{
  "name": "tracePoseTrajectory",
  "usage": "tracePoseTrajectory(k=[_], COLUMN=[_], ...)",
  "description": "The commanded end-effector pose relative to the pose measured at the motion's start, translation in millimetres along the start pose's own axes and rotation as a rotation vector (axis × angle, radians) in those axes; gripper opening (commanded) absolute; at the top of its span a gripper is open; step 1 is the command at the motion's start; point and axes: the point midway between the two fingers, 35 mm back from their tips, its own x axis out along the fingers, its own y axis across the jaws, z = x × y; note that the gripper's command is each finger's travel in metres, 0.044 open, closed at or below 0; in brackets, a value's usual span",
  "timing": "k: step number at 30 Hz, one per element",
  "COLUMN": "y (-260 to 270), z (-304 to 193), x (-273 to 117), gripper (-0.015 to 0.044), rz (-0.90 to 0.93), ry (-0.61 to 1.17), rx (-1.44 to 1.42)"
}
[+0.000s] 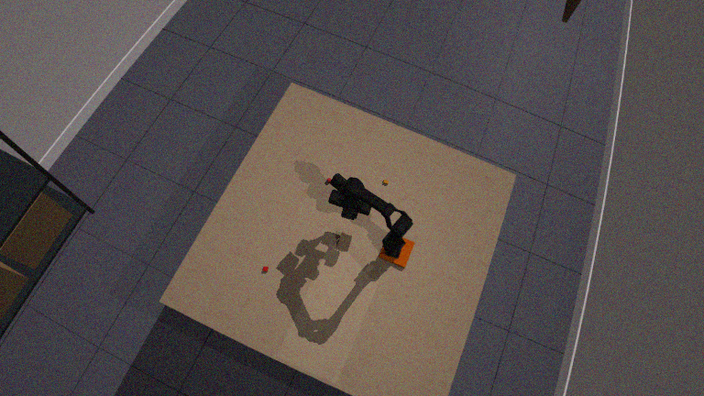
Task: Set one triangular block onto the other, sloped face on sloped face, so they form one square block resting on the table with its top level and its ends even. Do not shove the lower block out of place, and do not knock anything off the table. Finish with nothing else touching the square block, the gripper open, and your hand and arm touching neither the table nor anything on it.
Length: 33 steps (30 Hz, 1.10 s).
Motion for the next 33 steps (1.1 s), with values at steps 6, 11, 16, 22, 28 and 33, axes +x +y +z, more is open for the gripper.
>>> tracePoseTrajectory(k=[6, 11, 16, 22, 28, 33], y=[-8.6, -10.7, -10.9, -8.3, -3.0, 3.4], z=[34.5, 56.4, 78.2, 103.9, 128.8, 148.7], x=[-10.2, -16.0, -21.9, -29.2, -36.6, -42.9], gripper=[0.0, 0.0, 0.0, 0.0, 0.0, 0.0], rz=[-0.004, -0.004, -0.003, -0.003, -0.003, -0.004], ry=[-0.006, -0.008, -0.009, -0.011, -0.013, -0.015], rx=[-0.008, -0.008, -0.008, -0.008, -0.007, -0.007])
